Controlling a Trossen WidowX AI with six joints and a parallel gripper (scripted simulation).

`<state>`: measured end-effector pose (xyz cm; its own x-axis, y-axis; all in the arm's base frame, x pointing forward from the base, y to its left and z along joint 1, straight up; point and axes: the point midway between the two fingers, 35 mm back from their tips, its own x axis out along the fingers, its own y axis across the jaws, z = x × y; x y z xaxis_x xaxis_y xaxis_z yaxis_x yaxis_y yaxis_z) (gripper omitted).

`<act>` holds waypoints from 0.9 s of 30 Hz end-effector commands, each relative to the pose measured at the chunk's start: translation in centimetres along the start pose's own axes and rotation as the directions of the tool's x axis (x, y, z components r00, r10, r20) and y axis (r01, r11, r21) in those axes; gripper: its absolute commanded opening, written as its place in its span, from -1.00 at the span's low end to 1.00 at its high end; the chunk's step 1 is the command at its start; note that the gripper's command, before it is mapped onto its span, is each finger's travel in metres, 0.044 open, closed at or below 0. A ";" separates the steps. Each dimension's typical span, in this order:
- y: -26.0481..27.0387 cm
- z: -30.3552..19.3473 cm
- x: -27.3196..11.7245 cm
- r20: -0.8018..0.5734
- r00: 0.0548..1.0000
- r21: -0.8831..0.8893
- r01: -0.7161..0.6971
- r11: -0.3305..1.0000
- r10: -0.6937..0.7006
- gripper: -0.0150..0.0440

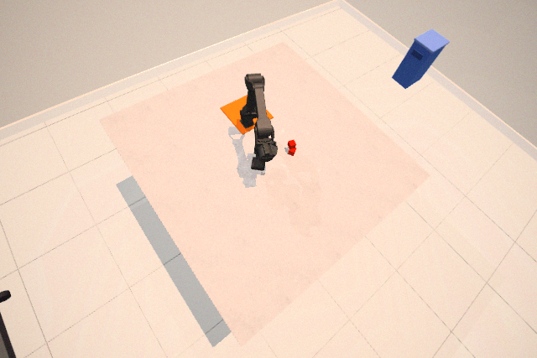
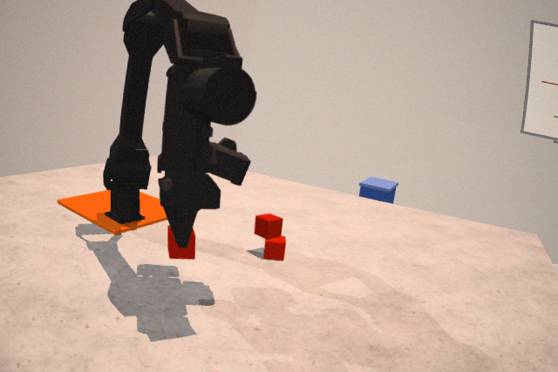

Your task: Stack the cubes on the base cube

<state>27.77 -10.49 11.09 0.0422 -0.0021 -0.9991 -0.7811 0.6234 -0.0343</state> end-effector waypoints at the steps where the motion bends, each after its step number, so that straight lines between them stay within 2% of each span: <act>1: -0.1 -0.1 -0.9 -0.004 1.000 0.005 0.003 1.000 -0.003 -0.14; 27: 0.5 -0.6 -4.8 -0.018 1.000 0.024 -0.011 1.000 0.012 -0.14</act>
<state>26.93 -10.58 15.27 0.0223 -0.0039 -0.9997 -0.7720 0.6354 -0.0197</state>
